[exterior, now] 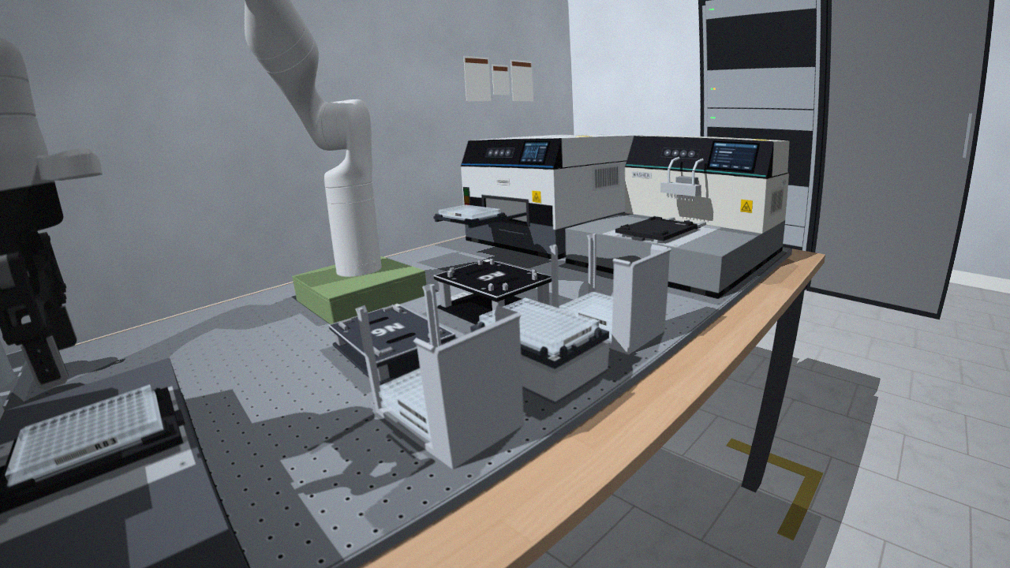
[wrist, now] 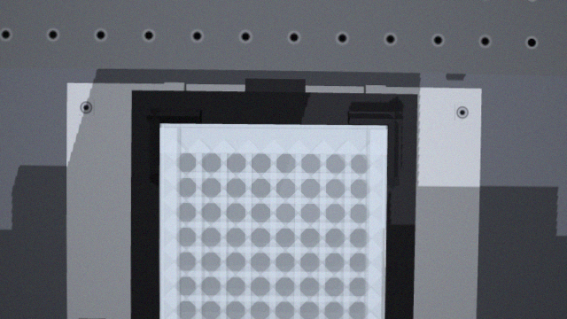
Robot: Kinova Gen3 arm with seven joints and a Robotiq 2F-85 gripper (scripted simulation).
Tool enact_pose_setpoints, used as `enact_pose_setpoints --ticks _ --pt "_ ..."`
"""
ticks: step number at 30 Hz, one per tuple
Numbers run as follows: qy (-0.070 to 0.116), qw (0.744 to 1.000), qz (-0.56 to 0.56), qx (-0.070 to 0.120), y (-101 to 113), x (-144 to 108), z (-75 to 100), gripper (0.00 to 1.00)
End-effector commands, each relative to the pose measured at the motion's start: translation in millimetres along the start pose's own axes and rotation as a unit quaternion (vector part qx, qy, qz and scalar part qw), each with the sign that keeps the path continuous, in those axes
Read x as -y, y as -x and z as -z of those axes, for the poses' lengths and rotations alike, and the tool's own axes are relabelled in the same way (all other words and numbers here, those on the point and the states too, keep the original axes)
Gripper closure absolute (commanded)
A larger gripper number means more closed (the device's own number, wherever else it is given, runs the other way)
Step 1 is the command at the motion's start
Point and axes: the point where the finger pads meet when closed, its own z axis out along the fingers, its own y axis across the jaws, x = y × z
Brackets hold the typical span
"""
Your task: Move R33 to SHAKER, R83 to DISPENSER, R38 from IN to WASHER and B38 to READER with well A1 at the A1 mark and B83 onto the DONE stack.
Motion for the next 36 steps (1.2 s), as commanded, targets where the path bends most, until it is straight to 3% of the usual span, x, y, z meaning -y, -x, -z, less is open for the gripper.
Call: enact_pose_setpoints --ticks 1,36 --pt "0.005 1.000 -0.001 0.000 -0.7 -3.0 6.9 0.00" --pt "0.004 1.000 0.002 0.001 0.5 -0.9 48.2 0.00"
